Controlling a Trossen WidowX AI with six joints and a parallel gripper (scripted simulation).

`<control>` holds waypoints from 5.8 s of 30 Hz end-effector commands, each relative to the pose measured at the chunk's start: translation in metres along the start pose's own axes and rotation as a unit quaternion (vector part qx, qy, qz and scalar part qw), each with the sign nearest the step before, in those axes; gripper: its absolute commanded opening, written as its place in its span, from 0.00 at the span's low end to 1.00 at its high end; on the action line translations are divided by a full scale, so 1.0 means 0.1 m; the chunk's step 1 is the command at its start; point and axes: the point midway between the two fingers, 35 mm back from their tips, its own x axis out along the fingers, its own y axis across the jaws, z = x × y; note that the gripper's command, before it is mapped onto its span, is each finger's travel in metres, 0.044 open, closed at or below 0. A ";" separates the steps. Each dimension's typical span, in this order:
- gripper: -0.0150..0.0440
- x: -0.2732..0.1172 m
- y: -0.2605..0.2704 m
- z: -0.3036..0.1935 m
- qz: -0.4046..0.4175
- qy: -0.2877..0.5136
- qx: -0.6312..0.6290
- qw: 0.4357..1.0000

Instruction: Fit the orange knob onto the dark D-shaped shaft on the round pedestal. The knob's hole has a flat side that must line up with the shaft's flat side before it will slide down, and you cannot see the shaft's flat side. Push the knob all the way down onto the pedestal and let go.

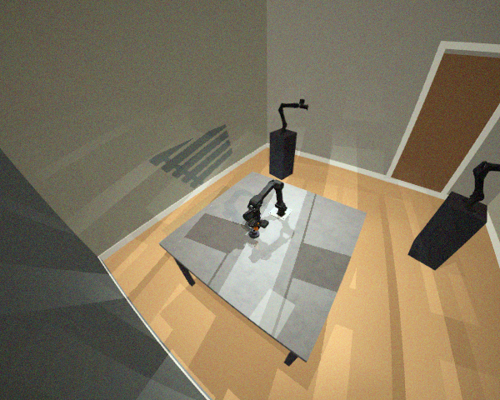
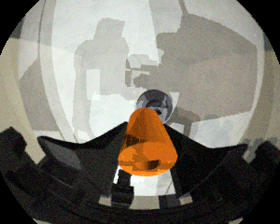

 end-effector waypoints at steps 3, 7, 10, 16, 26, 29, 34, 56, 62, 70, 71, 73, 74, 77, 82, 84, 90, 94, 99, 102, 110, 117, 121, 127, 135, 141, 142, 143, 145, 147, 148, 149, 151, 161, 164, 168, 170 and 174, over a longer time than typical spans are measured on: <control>0.25 0.06 -0.20 -0.04 -0.001 0.000 -0.003 1.000; 0.25 0.08 -0.28 -0.05 -0.001 0.000 -0.003 1.000; 0.25 0.11 -0.28 -0.05 -0.001 0.000 -0.003 1.000; 0.25 0.25 -0.28 -0.05 -0.001 0.000 -0.003 1.000; 0.25 0.31 -0.28 -0.04 -0.001 0.000 0.000 1.000; 0.25 0.31 -0.28 -0.04 -0.001 0.000 0.000 1.000; 0.25 0.34 -0.28 -0.03 -0.001 0.000 0.000 1.000; 0.25 0.34 -0.28 -0.04 -0.001 0.000 0.000 1.000; 0.25 0.34 -0.28 -0.04 -0.001 0.000 0.000 1.000; 0.25 0.34 -0.28 -0.04 -0.001 0.000 0.000 1.000; 0.25 0.34 -0.28 -0.04 -0.001 0.000 0.000 1.000; 0.25 0.34 -0.28 -0.04 -0.001 0.000 0.000 1.000; 0.25 0.34 -0.28 -0.04 -0.001 0.000 0.000 1.000; 0.25 0.34 -0.28 -0.04 -0.001 0.000 0.000 1.000; 0.25 0.30 -0.27 -0.06 -0.001 0.000 0.000 1.000; 0.25 0.29 -0.27 -0.06 -0.001 0.000 0.000 1.000; 0.25 0.28 -0.27 -0.06 -0.001 0.000 -0.026 1.000; 0.25 0.28 -0.28 -0.05 -0.001 0.000 -0.026 1.000; 0.25 0.31 -0.28 -0.04 -0.001 0.000 -0.026 1.000; 0.25 0.32 -0.28 -0.04 -0.001 0.000 -0.026 1.000; 0.25 0.34 -0.27 -0.06 -0.001 0.000 -0.026 1.000; 0.25 0.34 -0.27 -0.07 -0.001 0.000 -0.026 1.000; 0.25 0.34 -0.27 -0.08 -0.001 0.000 -0.026 1.000; 0.25 0.35 -0.27 -0.08 -0.001 0.000 -0.026 1.000; 0.25 0.29 -0.27 -0.07 -0.001 0.000 -0.032 0.999; 0.25 0.28 -0.28 -0.06 -0.001 0.000 -0.052 0.999; 0.25 0.28 -0.28 -0.06 -0.001 0.000 -0.052 0.999; 0.25 0.28 -0.28 -0.05 -0.001 0.000 -0.052 0.999; 0.25 0.30 -0.28 -0.04 -0.001 0.000 -0.052 0.999; 0.25 0.31 -0.28 -0.03 -0.001 0.000 -0.052 0.999; 0.25 0.31 -0.29 -0.02 -0.001 0.000 -0.052 0.999; 0.25 0.31 -0.29 -0.02 -0.001 0.000 -0.052 0.999; 0.25 0.32 -0.29 -0.02 -0.001 0.000 -0.052 0.999; 0.25 0.34 -0.28 -0.03 -0.001 0.000 -0.052 0.999; 0.25 0.34 -0.28 -0.03 -0.001 0.000 -0.052 0.999; 0.25 0.31 -0.28 -0.04 -0.001 0.000 -0.052 0.999; 0.25 0.30 -0.28 -0.04 -0.001 0.000 -0.052 0.999; 0.25 0.28 -0.28 -0.05 -0.001 0.000 -0.065 0.998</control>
